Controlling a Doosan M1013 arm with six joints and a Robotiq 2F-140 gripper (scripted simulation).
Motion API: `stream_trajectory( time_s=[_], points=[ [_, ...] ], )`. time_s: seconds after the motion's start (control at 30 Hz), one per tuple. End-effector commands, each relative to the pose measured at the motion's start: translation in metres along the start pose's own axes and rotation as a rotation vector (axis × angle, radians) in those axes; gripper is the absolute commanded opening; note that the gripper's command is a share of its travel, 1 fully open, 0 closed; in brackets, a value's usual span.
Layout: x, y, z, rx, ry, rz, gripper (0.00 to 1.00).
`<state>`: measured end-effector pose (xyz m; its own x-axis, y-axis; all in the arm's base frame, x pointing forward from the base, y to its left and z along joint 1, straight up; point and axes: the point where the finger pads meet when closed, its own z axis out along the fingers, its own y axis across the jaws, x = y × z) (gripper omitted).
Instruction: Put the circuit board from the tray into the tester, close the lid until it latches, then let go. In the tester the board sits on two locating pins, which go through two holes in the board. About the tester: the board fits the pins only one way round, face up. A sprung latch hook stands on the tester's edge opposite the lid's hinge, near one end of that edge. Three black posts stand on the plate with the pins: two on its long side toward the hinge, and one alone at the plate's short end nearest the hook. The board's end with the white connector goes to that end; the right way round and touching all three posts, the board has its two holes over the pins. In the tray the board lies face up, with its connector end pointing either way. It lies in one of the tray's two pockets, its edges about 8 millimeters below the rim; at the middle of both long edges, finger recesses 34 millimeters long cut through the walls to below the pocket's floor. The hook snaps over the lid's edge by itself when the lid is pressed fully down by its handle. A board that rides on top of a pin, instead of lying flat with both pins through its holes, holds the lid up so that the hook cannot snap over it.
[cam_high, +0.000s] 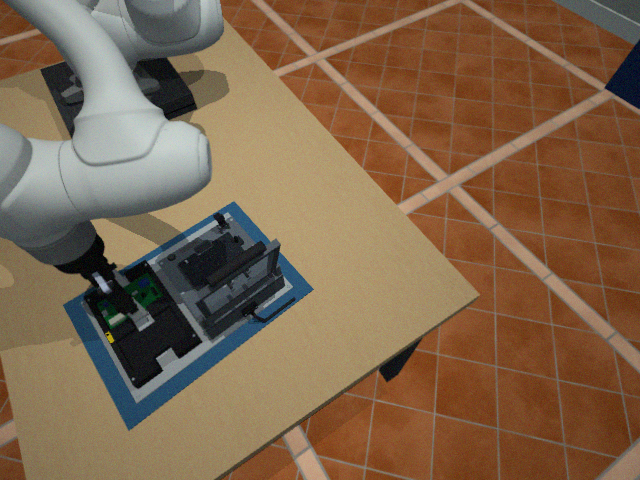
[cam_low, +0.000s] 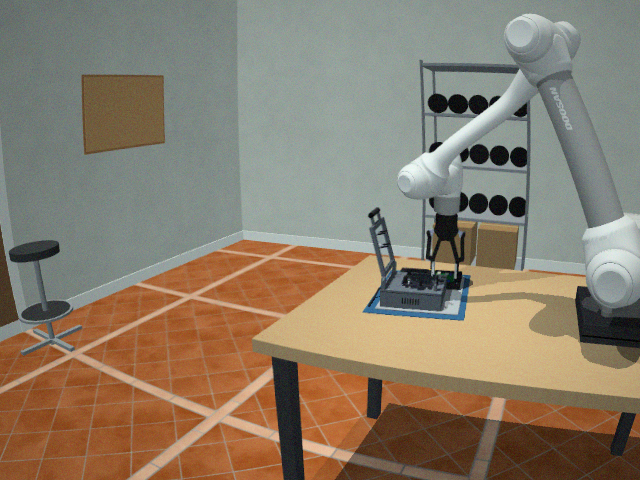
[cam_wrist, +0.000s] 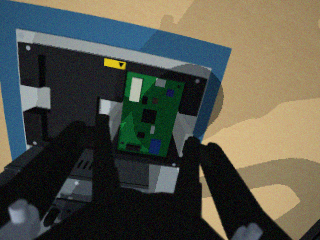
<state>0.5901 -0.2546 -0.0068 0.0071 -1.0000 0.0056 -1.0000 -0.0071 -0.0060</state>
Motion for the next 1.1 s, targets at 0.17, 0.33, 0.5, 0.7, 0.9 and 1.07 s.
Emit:
stream_trajectory(
  time_s=[0.17, 0.33, 0.5, 0.7, 0.9, 1.07],
  points=[
    [0.0, 0.0, 0.0001, 0.0, 0.0, 0.0, 0.46],
    [0.0, 0.0, 0.0001, 0.0, 0.0, 0.0, 0.46],
    [0.0, 0.0, 0.0001, 0.0, 0.0, 0.0, 0.46],
    [0.0, 0.0, -0.0001, 0.0, 0.0, 0.0, 0.46],
    [0.0, 0.0, -0.0009, 0.0, 0.0, 0.0, 0.46],
    [0.0, 0.0, -0.0029, 0.0, 0.0, 0.0, 0.46]
  ],
)
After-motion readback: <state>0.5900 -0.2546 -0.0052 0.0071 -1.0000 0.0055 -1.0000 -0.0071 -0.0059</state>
